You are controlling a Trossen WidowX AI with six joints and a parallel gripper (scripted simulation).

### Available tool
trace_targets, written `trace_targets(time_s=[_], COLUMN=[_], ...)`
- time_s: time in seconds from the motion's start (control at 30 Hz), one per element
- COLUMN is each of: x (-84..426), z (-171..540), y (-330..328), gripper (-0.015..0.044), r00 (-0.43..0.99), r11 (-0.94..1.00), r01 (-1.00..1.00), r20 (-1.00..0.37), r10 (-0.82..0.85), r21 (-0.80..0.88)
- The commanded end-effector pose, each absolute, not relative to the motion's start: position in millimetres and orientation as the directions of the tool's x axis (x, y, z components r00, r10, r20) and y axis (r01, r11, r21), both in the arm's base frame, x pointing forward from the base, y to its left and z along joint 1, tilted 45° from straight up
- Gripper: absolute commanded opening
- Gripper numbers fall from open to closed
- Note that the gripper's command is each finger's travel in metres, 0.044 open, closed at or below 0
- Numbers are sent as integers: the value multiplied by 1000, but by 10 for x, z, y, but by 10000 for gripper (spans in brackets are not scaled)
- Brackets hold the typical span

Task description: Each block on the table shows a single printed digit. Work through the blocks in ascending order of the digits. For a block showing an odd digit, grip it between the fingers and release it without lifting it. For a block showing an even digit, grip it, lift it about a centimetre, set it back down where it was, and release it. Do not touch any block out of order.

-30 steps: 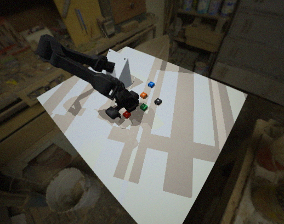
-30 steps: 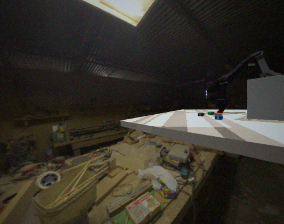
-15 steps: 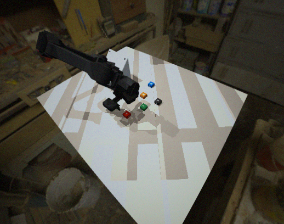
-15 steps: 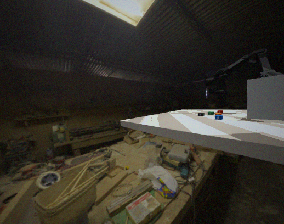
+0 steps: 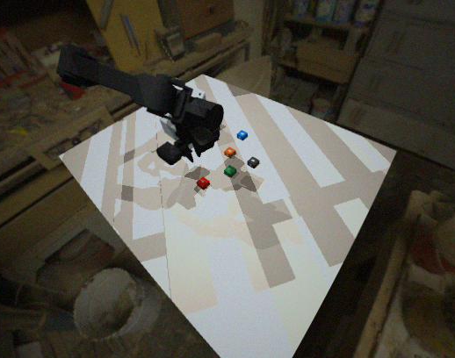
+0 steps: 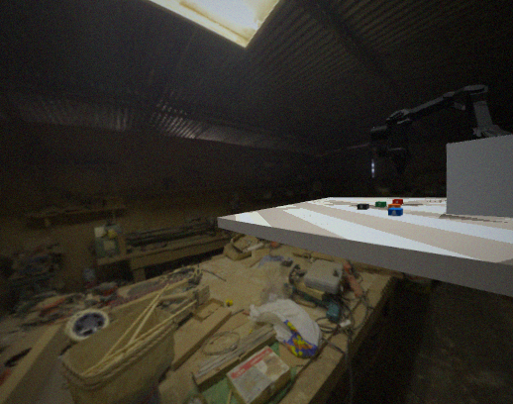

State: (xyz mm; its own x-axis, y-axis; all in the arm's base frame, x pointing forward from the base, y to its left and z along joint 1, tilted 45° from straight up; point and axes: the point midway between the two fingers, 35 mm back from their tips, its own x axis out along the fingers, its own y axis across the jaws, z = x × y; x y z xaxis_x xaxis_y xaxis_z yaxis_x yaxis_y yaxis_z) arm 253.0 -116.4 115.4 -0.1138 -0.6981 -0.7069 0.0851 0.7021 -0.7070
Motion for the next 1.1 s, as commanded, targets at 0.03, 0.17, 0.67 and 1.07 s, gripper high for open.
trace_targets(time_s=[0.03,0.17,0.67,1.07], x=[2720,2828,2309,2220], z=[852,378,-824,-1404], y=[-794,-240,953,386], gripper=[120,120,120,400], r00=[-96,-91,-109,-109], r11=[727,747,716,713], r01=[84,80,88,88], r20=[-732,-751,-721,-718], r10=[-675,-654,-684,-687], r21=[-682,-660,-693,-695])
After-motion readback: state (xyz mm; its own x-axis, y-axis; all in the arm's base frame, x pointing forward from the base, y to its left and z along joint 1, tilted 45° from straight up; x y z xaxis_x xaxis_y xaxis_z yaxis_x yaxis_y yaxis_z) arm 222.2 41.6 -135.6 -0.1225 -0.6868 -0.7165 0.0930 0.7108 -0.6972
